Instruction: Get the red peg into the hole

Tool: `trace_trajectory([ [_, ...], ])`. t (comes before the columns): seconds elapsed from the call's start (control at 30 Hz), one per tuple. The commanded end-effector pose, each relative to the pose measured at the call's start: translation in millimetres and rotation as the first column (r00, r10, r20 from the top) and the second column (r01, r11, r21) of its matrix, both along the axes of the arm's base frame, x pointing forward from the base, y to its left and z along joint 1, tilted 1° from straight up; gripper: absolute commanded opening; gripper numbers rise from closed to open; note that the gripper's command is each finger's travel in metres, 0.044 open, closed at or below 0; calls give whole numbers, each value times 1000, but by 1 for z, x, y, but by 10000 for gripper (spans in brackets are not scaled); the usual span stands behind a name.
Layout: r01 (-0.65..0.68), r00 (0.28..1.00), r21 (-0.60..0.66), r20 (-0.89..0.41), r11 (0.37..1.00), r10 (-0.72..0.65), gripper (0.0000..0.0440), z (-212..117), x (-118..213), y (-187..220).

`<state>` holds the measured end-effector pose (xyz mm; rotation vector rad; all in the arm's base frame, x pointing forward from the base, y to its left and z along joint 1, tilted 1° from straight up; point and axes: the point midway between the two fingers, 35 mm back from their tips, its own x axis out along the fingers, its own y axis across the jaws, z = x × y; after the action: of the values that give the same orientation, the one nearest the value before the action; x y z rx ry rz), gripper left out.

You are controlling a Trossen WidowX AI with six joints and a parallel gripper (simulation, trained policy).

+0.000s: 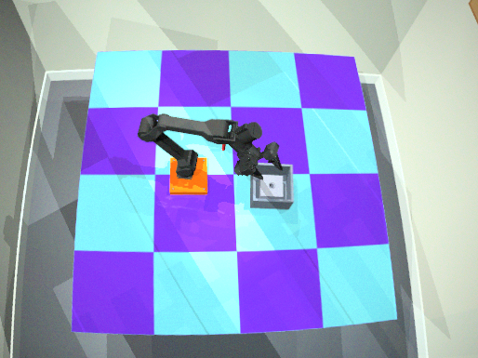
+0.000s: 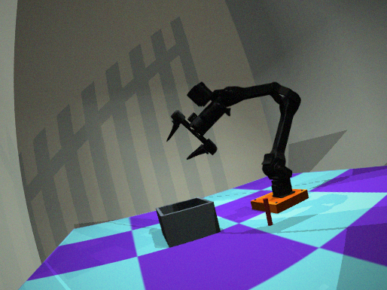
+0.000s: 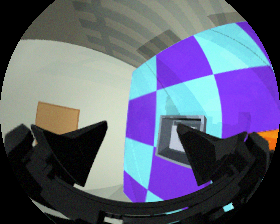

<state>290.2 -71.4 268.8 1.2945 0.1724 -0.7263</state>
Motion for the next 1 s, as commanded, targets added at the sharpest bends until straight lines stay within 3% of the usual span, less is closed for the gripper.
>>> trace_trajectory([
  [0.0, -83, 991, 38, -106, 996, 87, 440, -22, -8, 29],
  [0.27, -209, 918, 120, -316, 970, 237, 440, -63, -36, 78],
  [0.6, -283, 748, 218, -560, 934, 357, 440, -111, -83, 125],
  [0.97, -345, 574, 280, -692, 896, 438, 440, -152, -119, 161],
])
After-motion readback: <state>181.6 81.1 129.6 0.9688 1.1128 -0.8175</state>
